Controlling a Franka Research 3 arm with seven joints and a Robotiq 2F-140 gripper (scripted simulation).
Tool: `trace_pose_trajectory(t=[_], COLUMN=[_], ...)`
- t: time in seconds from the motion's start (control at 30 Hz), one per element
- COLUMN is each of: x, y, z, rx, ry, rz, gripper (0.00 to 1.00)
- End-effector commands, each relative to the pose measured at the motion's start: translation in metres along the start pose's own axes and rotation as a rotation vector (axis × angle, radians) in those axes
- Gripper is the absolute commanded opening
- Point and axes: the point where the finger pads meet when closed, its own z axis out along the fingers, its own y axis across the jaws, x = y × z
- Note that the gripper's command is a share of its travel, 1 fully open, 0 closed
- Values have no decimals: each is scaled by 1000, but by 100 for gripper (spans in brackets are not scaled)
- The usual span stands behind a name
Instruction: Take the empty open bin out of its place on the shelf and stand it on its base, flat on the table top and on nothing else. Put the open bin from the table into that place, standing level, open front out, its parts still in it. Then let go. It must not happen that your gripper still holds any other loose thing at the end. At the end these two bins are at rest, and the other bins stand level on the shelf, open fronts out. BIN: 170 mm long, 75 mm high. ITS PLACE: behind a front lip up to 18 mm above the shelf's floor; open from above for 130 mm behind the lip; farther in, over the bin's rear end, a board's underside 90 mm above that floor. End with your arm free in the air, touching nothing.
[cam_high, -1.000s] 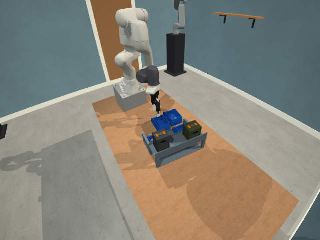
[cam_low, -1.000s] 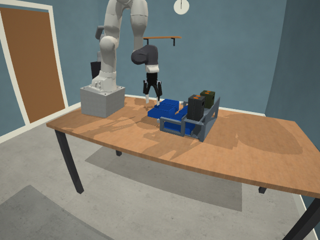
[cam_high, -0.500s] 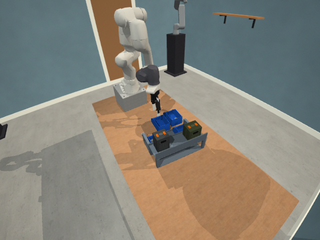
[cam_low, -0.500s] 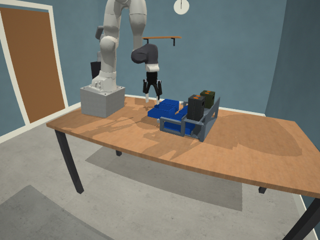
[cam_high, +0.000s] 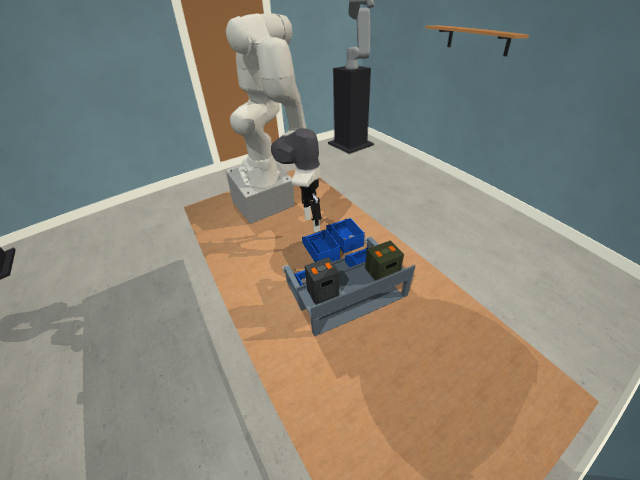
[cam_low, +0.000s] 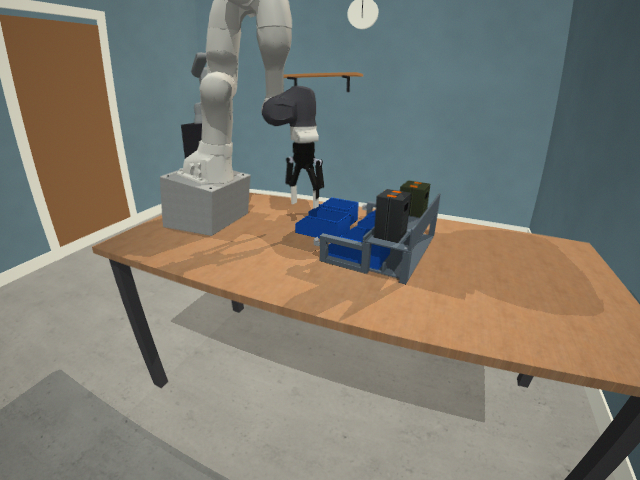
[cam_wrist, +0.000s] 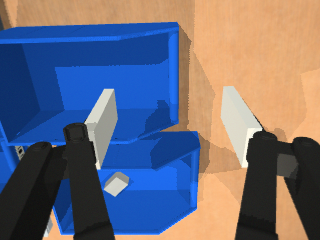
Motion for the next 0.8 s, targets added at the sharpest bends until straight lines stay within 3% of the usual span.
trace_pose_trajectory(t=[0.0, 0.77], x=[0, 0], y=[3, 3], z=[0, -10], rx=[-4, -5], ry=[4, 4], rz=[5, 5], gripper=[57, 57])
